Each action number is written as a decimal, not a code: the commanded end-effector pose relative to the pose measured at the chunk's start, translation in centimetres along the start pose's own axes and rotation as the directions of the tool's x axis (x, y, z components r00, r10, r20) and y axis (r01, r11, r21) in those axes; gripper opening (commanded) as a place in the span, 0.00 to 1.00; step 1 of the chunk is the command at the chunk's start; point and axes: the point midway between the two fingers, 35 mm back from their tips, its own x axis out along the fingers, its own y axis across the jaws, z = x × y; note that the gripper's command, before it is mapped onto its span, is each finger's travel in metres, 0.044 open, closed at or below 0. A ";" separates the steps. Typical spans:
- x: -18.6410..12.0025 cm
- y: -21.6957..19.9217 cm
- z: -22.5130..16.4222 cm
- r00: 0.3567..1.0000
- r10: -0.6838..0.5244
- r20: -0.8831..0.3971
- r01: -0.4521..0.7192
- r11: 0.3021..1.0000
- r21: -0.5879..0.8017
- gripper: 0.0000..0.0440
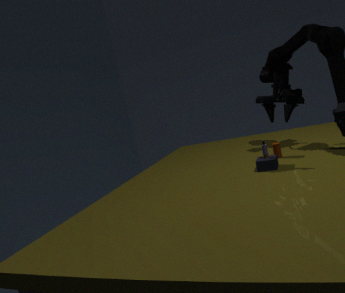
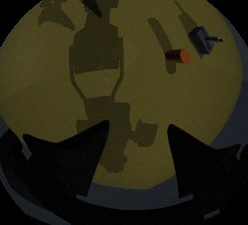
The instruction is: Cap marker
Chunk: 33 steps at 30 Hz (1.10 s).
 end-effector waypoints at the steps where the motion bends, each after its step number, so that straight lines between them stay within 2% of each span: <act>1: 0.3 -0.2 -0.1 1.000 0.023 0.016 -0.023 1.000 -0.001 0.70; 33: 2.9 -3.0 1.0 0.978 0.164 0.131 -0.157 0.986 -0.063 0.69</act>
